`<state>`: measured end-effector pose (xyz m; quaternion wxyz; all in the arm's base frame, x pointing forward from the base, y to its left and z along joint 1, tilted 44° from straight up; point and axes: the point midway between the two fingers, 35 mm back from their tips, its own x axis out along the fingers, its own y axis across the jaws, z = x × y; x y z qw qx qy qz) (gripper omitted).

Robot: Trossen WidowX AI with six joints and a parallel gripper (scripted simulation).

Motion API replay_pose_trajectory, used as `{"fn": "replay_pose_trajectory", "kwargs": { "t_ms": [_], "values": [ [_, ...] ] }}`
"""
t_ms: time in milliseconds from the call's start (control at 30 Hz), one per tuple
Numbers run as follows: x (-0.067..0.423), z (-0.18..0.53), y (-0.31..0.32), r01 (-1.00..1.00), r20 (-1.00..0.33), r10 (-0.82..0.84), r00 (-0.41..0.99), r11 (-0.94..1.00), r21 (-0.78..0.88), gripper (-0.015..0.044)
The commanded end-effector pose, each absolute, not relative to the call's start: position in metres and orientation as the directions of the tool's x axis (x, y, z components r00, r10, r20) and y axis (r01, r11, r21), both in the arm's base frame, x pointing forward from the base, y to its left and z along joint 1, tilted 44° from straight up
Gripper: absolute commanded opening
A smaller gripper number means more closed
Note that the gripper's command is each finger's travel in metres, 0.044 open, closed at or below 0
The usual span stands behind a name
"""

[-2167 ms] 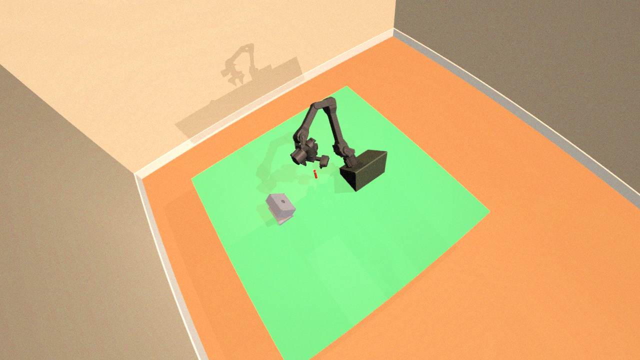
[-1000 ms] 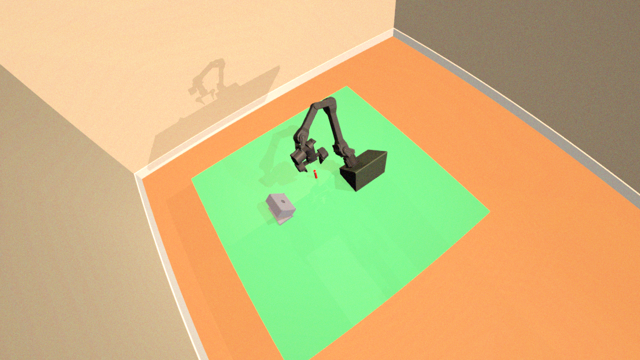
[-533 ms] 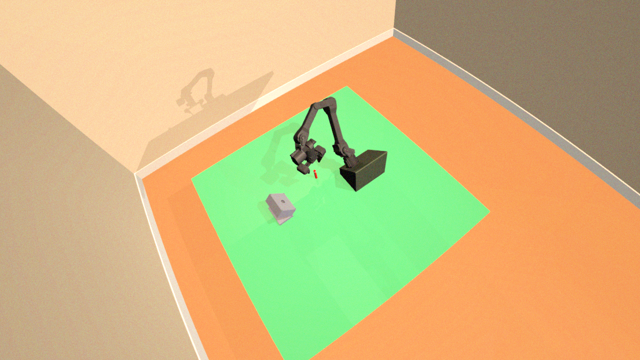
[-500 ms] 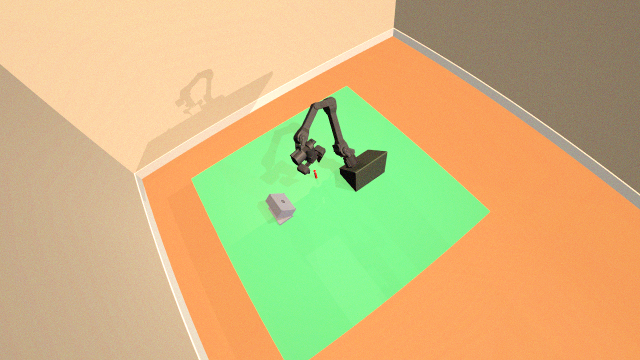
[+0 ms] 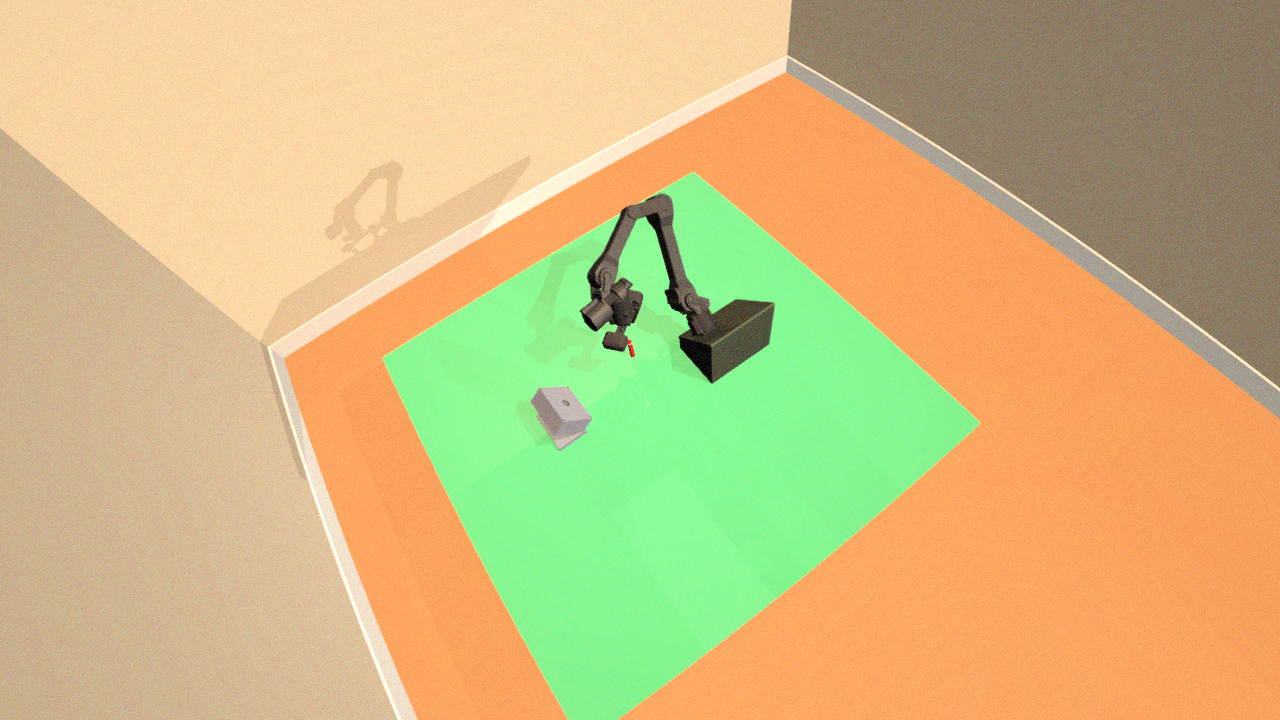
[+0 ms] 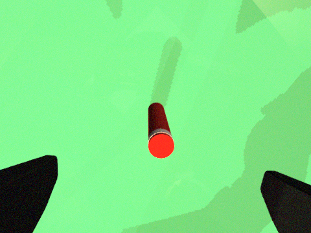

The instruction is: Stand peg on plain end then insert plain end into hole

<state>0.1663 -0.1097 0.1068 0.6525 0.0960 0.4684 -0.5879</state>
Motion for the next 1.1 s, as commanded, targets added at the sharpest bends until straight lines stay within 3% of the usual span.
{"fn": "replay_pose_trajectory", "kwargs": {
  "t_ms": [0,1067],
  "values": [
    [0.1659,0.1064,-0.1104,0.809,-0.722,-0.680,-0.130,0.348,-0.474,0.0440],
    [0.1652,0.1030,-0.1137,0.181,-0.722,-0.680,-0.130,0.699,-0.692,0.0440]
  ]
}}
